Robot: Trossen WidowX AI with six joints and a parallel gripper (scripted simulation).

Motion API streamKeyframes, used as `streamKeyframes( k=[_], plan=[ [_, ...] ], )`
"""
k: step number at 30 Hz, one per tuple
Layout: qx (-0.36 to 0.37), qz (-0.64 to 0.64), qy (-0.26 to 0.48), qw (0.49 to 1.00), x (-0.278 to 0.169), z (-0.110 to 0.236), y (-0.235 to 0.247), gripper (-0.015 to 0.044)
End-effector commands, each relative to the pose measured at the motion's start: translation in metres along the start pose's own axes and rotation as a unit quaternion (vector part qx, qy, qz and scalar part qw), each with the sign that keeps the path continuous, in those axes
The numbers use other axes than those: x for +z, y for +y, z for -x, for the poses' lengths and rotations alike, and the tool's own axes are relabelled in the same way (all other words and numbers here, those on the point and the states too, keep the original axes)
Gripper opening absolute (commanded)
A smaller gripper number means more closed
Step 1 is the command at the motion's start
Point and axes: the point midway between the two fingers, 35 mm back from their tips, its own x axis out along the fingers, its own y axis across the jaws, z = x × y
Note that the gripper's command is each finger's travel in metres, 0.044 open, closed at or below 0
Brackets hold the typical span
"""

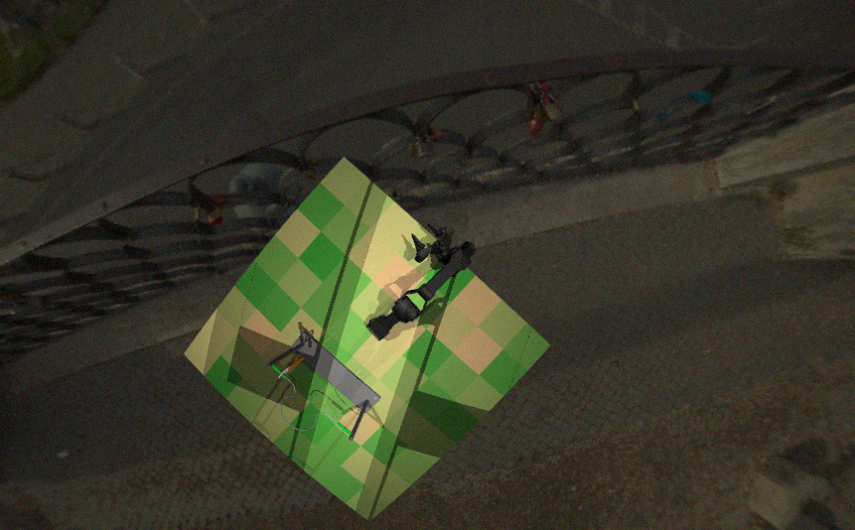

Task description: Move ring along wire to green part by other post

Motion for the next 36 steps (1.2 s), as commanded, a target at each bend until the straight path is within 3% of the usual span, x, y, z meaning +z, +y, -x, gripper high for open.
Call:
streamKeyframes(
  k=[1,9,24,36],
  plan=[
    [-0.001,0.0,0.0,1.0,0.0,0.001,0.0,0.0374],
    [-0.072,0.005,-0.005,0.997,0.006,0.059,-0.012,0.0164],
    [-0.266,0.001,-0.019,0.964,0.007,0.211,-0.013,0.016],
    [-0.445,-0.021,-0.037,0.894,-0.006,0.342,0.026,0.016]
  ],
)
